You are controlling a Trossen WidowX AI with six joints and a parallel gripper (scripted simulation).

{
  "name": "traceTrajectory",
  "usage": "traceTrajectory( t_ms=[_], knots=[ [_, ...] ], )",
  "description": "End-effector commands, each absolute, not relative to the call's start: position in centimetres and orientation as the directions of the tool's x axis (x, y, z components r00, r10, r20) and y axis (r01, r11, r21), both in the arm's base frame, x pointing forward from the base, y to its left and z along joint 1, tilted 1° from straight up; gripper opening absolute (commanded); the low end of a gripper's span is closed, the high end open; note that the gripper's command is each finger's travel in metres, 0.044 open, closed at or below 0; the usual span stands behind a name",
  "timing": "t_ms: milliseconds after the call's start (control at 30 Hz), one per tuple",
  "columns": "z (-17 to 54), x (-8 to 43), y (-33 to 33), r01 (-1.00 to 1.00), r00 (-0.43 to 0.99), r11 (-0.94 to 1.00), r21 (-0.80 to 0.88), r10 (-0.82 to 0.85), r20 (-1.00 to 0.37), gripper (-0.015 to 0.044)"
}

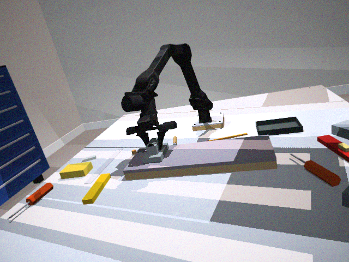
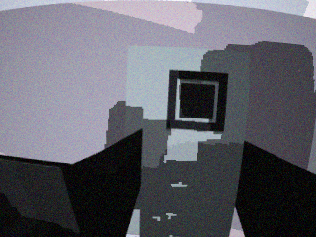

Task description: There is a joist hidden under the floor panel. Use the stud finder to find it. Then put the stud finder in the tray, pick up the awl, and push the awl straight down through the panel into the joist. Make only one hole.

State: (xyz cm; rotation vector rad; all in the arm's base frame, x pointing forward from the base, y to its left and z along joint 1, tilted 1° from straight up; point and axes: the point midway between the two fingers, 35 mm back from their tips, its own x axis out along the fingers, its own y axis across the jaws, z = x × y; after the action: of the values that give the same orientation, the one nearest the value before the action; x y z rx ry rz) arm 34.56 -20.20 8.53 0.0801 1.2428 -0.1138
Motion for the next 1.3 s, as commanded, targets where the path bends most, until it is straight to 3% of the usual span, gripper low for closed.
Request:
traceTrajectory(
  t_ms=[0,1267],
  knots=[
    [8.5,34.6,-19.5,0.131,0.316,0.991,-0.001,-0.042,-0.948,0.0000],
    [8.4,35.4,-13.7,0.131,0.317,0.991,0.005,-0.037,-0.948,0.0000]
  ],
)
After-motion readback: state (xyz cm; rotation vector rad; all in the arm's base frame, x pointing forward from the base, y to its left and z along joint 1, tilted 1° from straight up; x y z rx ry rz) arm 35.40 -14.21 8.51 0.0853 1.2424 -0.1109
